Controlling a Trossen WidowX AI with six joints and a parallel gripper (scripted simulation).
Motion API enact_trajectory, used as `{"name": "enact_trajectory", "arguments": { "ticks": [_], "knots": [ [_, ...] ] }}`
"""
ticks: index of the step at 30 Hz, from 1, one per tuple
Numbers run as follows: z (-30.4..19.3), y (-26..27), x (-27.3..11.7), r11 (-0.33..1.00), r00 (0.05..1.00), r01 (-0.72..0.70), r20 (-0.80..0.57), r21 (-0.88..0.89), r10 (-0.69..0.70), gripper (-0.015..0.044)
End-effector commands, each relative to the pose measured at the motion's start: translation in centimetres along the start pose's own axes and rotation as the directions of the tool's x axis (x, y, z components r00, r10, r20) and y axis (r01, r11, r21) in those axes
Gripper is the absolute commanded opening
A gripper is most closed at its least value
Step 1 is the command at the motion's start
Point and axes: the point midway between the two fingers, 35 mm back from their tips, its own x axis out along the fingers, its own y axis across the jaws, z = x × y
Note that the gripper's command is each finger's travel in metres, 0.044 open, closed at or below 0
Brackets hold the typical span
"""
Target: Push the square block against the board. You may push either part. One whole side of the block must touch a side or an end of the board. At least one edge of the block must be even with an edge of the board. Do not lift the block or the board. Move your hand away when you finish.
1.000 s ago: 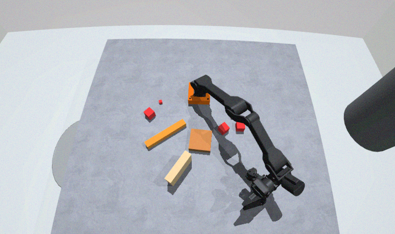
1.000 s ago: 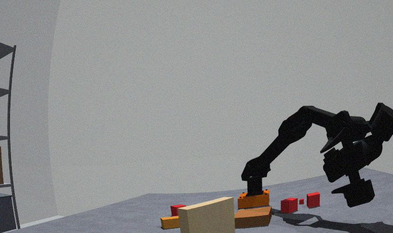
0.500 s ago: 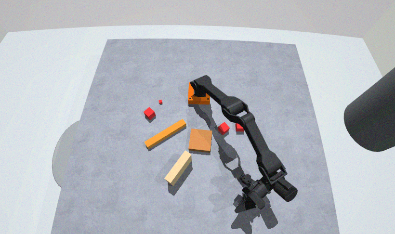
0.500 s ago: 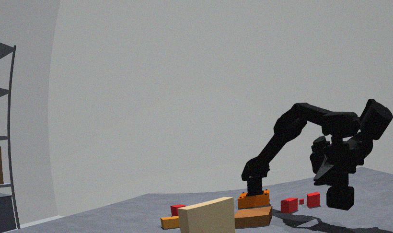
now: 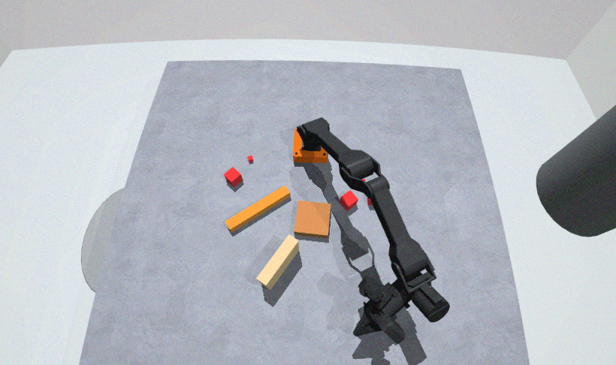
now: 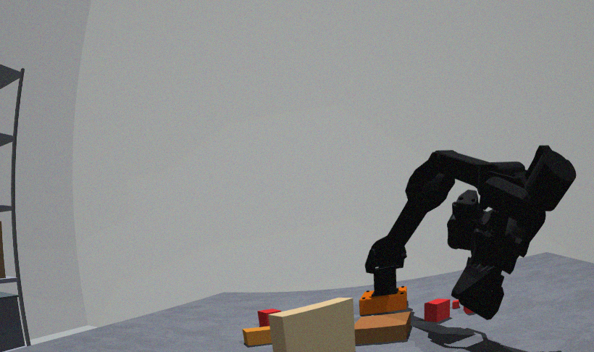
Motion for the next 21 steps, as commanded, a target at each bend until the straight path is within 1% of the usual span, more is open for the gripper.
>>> {"name": "enact_trajectory", "arguments": {
  "ticks": [1,10,21],
  "knots": [
    [0.8,-0.1,0.8,0.994,0.999,0.03,-0.015,-0.109,-0.032,0.0],
    [2.3,-0.6,2.5,0.914,0.992,0.085,-0.056,-0.396,-0.116,0.0],
    [4.4,-1.4,4.3,0.712,0.968,0.092,-0.105,-0.697,-0.228,0.0]
  ]
}}
